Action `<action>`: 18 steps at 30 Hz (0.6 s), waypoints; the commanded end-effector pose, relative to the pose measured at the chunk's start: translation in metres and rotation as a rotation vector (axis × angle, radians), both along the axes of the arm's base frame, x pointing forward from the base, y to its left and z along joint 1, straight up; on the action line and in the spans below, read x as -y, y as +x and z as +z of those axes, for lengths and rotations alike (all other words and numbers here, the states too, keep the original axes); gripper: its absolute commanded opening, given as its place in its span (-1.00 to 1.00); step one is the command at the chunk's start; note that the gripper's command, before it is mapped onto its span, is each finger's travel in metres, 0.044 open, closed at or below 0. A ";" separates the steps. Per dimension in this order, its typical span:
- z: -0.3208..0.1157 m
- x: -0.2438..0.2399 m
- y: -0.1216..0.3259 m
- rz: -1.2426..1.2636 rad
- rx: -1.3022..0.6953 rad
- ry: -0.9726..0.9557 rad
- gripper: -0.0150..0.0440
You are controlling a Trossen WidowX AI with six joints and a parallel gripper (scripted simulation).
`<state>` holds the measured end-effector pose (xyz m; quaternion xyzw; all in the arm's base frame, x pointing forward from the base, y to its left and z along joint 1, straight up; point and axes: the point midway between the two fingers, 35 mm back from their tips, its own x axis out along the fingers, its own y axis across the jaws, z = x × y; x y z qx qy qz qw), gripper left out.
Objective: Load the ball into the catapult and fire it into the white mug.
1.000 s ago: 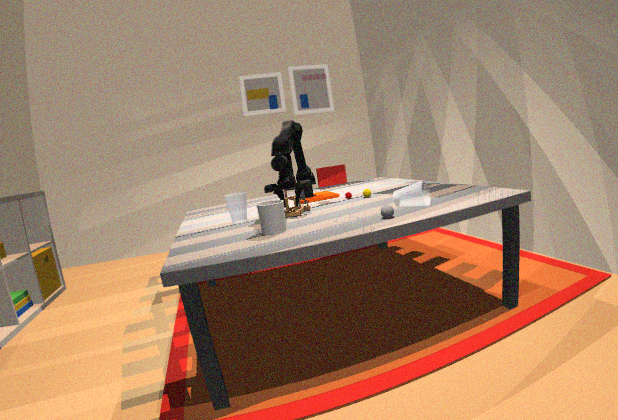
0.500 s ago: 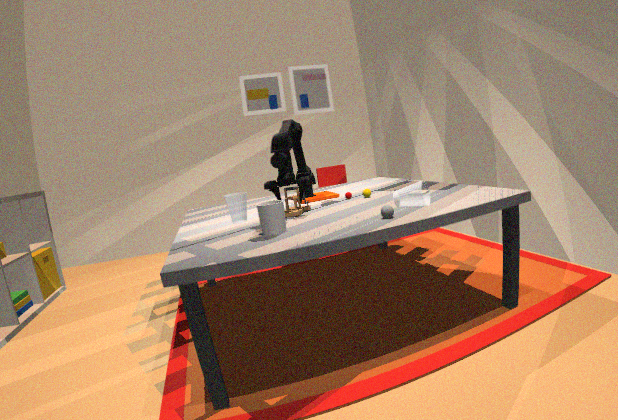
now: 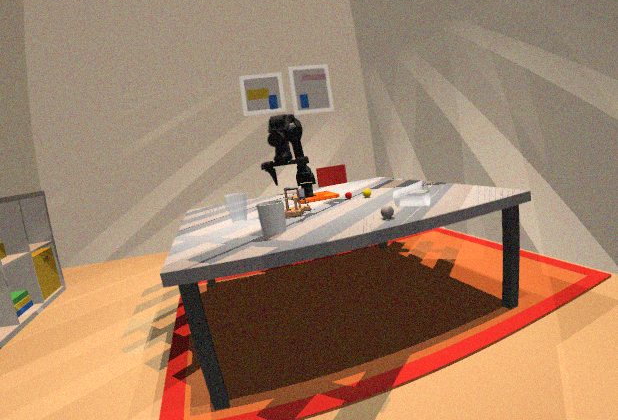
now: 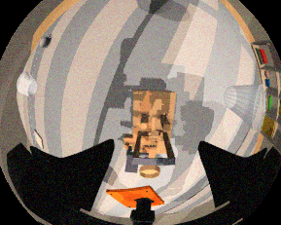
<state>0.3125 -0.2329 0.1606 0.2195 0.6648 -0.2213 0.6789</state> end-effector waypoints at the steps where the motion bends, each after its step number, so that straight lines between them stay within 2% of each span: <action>1: 0.039 -0.001 -0.001 -0.001 0.048 -0.036 1.00; 4: 0.047 -0.002 -0.003 -0.001 0.055 -0.041 1.00; 5: 0.029 -0.003 0.000 -0.002 0.028 -0.022 0.91; 7: 0.027 -0.022 0.005 -0.013 0.021 -0.025 0.73; 10: 0.018 -0.073 0.017 0.031 0.018 -0.024 0.53; 18: -0.017 -0.213 0.009 0.222 0.018 -0.008 0.53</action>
